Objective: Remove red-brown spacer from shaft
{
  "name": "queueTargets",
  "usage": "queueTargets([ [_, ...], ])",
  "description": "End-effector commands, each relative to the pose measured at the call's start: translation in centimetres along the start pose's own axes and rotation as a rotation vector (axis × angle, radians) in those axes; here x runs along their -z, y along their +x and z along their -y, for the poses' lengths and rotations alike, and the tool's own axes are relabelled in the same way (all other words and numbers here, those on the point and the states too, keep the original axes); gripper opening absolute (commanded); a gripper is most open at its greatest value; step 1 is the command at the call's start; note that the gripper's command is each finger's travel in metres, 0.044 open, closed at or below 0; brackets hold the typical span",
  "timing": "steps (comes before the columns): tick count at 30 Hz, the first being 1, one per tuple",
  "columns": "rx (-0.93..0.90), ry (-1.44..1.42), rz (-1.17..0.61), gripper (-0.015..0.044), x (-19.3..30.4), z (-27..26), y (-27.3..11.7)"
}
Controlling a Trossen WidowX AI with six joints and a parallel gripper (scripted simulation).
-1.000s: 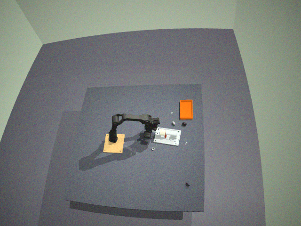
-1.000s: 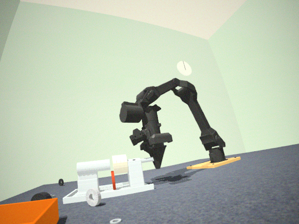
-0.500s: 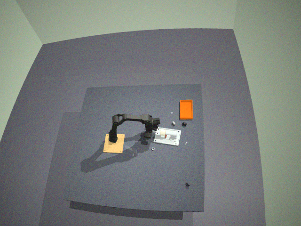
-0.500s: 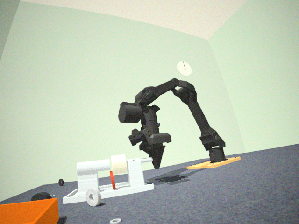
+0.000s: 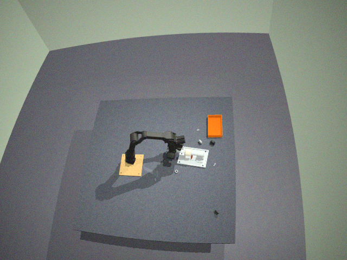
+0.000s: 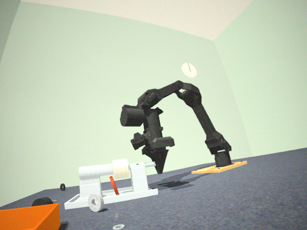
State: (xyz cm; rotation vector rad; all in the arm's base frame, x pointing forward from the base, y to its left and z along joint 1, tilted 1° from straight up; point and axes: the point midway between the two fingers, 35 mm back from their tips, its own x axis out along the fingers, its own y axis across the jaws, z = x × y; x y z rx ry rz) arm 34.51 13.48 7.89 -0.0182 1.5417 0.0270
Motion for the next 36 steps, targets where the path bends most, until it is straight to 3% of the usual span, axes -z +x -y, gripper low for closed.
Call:
queueTargets([
  [1,0.002,0.0,0.005,0.0,-0.4,0.0,0.0],
  [36,0.002,0.0,0.006,0.0,-1.4,0.0,0.0],
])
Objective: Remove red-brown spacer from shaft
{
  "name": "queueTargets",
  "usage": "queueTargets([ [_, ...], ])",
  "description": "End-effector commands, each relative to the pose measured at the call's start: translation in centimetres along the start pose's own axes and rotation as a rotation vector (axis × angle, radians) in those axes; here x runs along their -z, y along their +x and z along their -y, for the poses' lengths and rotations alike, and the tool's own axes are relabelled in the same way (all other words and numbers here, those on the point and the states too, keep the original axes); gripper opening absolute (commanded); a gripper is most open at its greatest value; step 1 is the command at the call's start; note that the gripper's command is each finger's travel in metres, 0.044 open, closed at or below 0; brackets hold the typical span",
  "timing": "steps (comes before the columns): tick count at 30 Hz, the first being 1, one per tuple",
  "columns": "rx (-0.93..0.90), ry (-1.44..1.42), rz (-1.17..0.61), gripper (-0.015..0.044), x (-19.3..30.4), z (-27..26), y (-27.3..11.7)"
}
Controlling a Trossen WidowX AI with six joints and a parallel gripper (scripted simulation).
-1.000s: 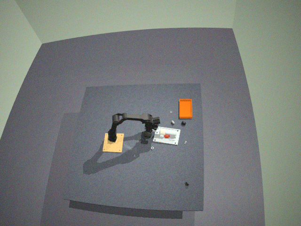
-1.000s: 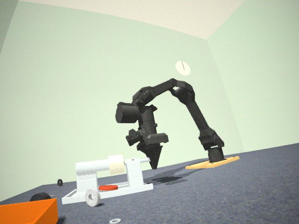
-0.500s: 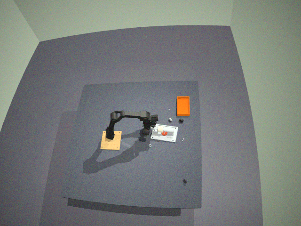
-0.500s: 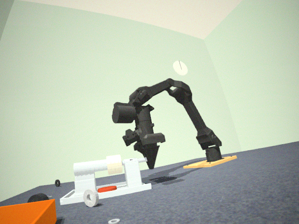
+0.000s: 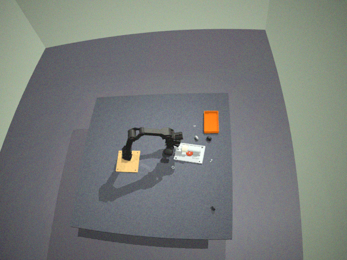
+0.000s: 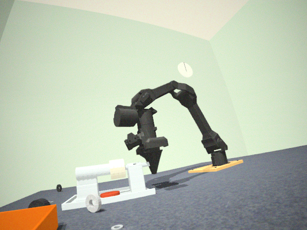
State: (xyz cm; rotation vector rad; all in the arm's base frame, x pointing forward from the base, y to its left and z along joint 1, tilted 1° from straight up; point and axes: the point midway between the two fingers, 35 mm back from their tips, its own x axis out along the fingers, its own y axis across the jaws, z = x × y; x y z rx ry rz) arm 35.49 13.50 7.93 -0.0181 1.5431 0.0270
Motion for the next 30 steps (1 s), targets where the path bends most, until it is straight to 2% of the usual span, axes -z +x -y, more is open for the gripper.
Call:
queueTargets([
  [1,0.002,0.0,0.007,0.0,-0.49,0.01,0.01],
  [30,0.002,0.0,0.008,0.0,-1.32,0.01,-0.01],
])
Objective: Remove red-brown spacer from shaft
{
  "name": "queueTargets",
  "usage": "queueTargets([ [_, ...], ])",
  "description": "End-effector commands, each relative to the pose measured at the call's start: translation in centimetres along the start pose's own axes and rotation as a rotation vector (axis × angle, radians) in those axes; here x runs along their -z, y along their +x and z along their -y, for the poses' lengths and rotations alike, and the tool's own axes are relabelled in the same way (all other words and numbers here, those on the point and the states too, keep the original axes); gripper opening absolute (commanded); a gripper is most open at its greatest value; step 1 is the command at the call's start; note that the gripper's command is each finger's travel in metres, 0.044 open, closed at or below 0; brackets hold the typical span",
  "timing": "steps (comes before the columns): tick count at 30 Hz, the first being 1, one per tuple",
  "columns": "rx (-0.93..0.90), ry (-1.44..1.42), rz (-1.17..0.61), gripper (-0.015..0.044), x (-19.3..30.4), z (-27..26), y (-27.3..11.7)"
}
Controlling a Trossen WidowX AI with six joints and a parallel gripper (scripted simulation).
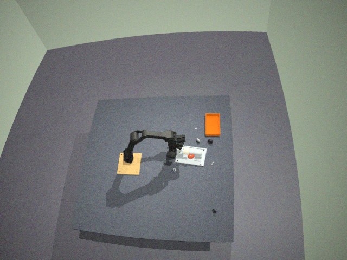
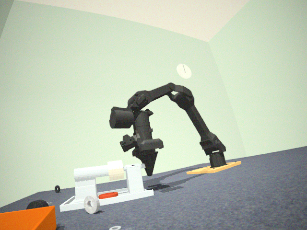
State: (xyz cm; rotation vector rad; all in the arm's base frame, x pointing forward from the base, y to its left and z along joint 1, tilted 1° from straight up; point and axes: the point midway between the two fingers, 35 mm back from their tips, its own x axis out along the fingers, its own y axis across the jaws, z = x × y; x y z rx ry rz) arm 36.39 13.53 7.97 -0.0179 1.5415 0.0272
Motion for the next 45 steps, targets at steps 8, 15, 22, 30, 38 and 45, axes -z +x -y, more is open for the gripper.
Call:
queueTargets([
  [8,0.002,0.0,0.007,0.0,-0.7,0.0,0.0],
  [15,0.002,0.0,0.007,0.0,-0.9,0.0,0.0],
  [22,0.002,0.0,0.007,0.0,-1.1,0.0,0.0],
  [30,0.002,0.0,0.007,0.0,-1.2,0.0,0.0],
  [38,0.002,0.0,0.007,0.0,-1.4,0.0,0.0],
  [45,0.002,0.0,0.007,0.0,-1.5,0.0,0.0],
])
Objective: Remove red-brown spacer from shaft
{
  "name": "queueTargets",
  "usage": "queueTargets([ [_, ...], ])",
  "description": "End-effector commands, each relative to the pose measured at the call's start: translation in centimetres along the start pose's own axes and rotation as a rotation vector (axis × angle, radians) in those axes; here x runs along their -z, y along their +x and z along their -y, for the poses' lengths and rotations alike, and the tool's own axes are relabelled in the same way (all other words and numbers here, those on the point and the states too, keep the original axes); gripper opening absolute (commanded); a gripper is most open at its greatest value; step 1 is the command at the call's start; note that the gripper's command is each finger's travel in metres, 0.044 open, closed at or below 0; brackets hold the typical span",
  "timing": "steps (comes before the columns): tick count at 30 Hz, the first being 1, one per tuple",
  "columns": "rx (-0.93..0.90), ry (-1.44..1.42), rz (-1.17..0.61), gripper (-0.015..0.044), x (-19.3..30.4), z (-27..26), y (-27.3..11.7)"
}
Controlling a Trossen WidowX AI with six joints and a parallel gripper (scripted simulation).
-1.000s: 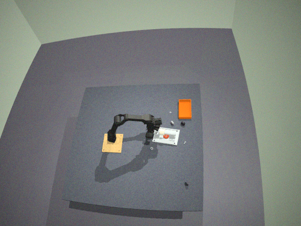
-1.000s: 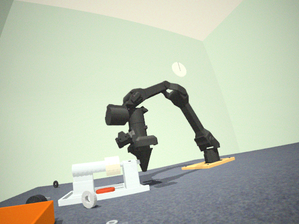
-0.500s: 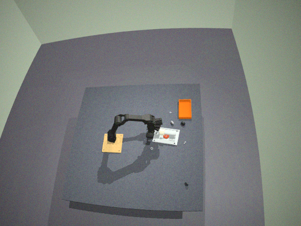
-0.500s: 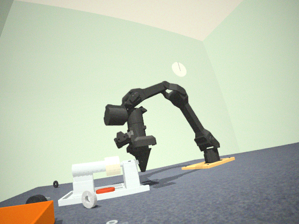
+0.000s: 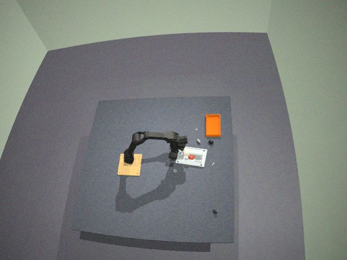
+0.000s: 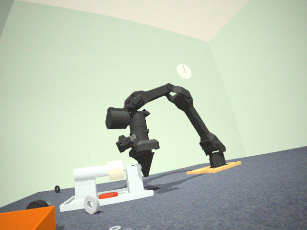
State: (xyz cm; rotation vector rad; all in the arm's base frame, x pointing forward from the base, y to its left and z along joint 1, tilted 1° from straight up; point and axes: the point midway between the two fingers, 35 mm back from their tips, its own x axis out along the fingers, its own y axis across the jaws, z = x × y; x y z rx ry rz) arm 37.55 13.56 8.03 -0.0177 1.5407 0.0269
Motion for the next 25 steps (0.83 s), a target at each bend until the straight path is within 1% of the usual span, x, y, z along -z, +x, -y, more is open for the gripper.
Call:
queueTargets([
  [1,0.002,-0.001,0.007,0.0,-0.39,0.02,-0.01],
  [12,0.002,-0.001,0.007,0.0,-0.46,0.02,-0.02],
  [25,0.001,0.0,-0.004,0.0341,-0.08,-0.01,-0.24],
])
